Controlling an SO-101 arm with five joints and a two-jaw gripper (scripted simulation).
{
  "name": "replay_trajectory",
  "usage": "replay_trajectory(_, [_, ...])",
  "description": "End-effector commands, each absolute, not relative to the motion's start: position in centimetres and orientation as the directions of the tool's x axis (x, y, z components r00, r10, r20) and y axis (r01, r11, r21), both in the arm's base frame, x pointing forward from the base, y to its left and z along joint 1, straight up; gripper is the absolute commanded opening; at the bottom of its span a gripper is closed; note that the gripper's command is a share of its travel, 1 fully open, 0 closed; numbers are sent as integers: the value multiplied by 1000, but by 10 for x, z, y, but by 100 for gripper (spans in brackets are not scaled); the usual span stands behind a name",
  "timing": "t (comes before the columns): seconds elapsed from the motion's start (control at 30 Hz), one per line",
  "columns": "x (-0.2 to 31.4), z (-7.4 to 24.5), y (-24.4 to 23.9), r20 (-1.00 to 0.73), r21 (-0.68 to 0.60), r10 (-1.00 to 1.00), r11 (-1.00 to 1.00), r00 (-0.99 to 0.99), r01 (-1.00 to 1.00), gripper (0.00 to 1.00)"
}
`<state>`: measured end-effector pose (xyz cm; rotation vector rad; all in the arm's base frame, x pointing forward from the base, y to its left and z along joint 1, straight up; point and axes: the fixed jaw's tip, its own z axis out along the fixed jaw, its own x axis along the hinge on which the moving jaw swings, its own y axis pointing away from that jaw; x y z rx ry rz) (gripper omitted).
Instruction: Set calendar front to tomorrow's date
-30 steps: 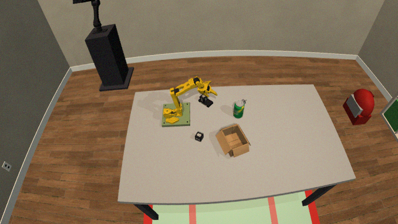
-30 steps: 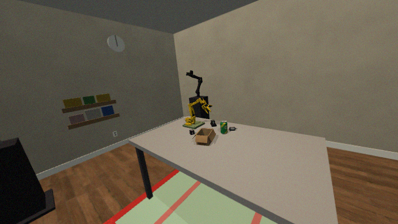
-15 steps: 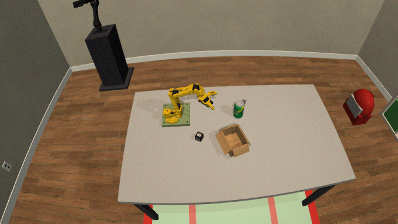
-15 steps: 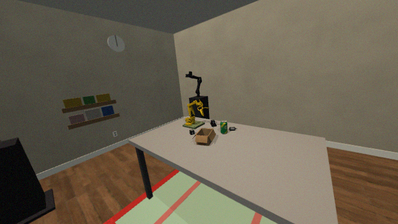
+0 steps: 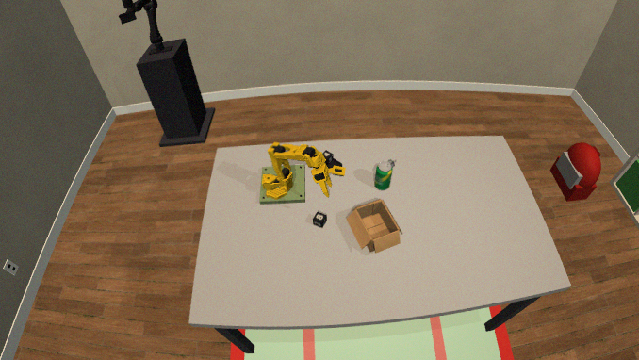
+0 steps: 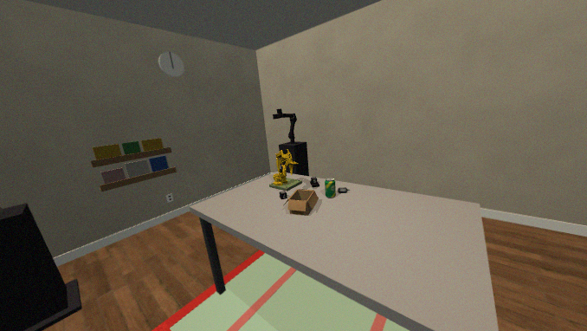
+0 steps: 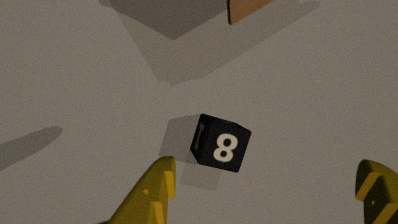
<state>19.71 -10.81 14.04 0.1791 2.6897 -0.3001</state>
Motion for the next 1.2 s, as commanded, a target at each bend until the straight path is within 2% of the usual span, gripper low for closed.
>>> replay_trajectory(0.0, [187, 141, -130, -461, -137, 272, 919, -845, 370, 35])
replay_trajectory(0.13, [180, 140, -142, -472, -108, 378, 872, -797, 477, 35])
replay_trajectory(0.63, [179, 134, -144, -448, -98, 403, 865, -798, 492, 35])
replay_trajectory(1.17, [174, 62, -139, -108, -23, 470, 880, -876, 475, 35])
